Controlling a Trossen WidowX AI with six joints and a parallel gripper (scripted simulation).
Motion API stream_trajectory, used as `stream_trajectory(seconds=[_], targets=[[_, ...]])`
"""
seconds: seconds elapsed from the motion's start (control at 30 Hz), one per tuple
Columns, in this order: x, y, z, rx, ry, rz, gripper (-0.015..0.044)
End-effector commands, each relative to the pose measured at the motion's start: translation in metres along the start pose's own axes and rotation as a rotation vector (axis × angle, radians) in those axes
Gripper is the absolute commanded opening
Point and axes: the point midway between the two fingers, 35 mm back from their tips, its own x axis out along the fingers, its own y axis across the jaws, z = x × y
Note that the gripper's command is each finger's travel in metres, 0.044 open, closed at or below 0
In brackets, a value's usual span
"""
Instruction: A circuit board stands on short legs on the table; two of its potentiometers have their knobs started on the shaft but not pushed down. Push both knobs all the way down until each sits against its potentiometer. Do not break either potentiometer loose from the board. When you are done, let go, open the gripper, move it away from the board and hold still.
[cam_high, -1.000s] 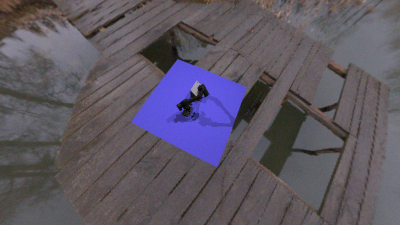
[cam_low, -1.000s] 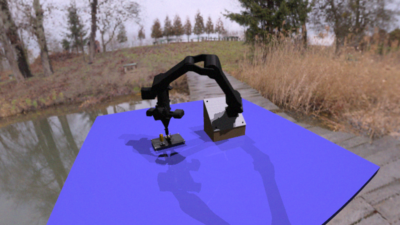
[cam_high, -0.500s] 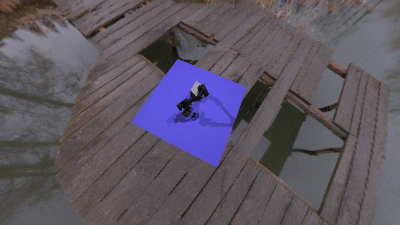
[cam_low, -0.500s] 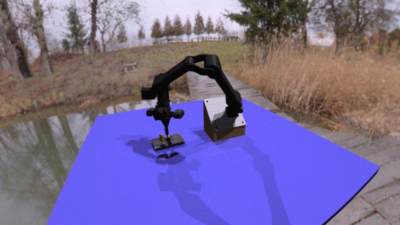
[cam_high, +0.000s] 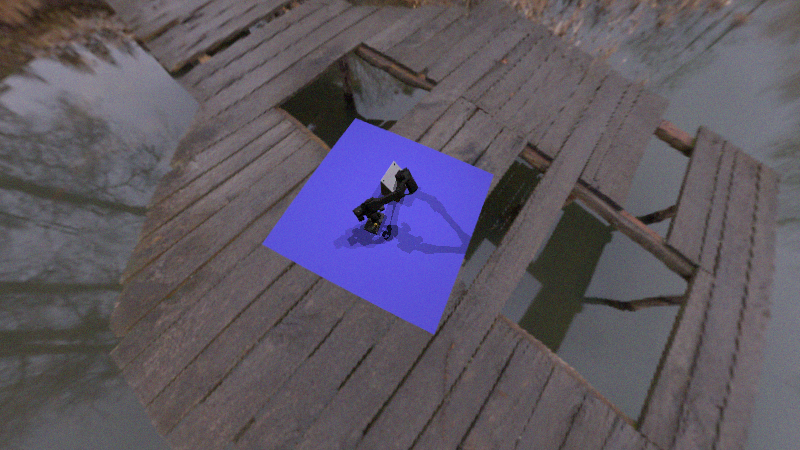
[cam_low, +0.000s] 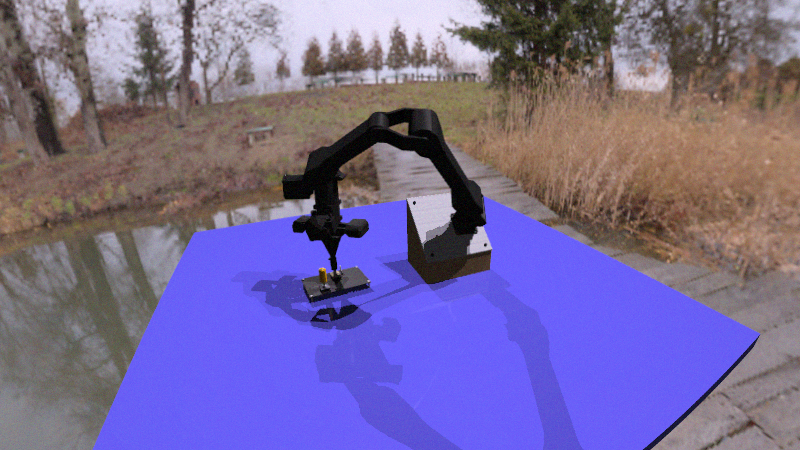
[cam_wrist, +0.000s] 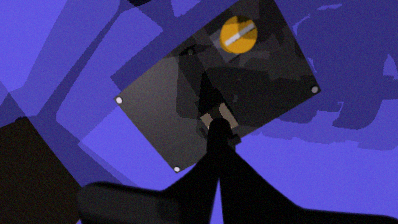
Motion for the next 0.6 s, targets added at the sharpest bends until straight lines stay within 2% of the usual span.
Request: stream_trajectory(seconds=[0.0,0.57], targets=[[0.0037,-0.0003,0.0017,-0.004,-0.001,0.002,0.0000],[0.0063,-0.0003,0.0018,-0.004,-0.001,0.002,0.0000]])
